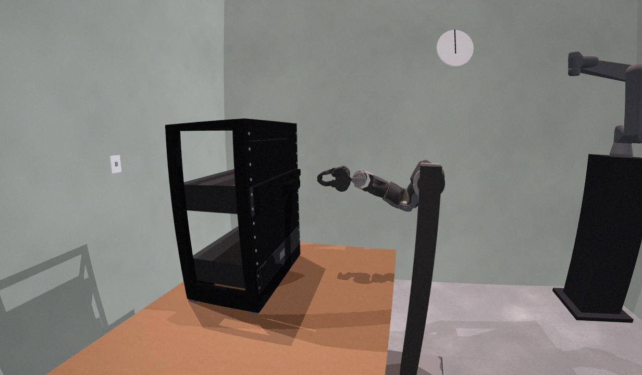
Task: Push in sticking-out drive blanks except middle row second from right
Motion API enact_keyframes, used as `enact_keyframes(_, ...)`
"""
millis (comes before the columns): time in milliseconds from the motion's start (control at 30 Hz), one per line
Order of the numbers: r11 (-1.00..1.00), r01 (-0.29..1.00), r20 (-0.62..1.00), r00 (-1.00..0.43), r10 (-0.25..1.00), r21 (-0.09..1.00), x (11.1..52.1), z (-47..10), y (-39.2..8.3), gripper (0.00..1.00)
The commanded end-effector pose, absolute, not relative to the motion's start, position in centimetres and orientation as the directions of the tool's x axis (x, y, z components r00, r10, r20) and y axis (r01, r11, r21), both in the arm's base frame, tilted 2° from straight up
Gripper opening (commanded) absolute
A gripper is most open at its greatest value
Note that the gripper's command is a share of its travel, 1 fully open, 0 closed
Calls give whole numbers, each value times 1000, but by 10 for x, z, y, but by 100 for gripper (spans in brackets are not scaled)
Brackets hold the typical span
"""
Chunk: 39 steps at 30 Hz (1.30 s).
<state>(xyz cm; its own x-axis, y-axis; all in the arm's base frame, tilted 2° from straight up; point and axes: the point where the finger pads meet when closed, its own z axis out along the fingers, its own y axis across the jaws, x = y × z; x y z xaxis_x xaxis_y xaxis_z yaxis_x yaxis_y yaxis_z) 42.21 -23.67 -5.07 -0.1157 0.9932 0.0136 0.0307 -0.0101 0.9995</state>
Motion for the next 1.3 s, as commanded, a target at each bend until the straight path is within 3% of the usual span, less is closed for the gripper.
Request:
enact_keyframes(0,-22,29,25,-110,994,999,419,-48,-238,0)
enact_keyframes(633,-25,35,29,-110,994,999,418,-39,-246,0)
enact_keyframes(1267,-25,43,30,-112,993,999,506,-45,-236,0)
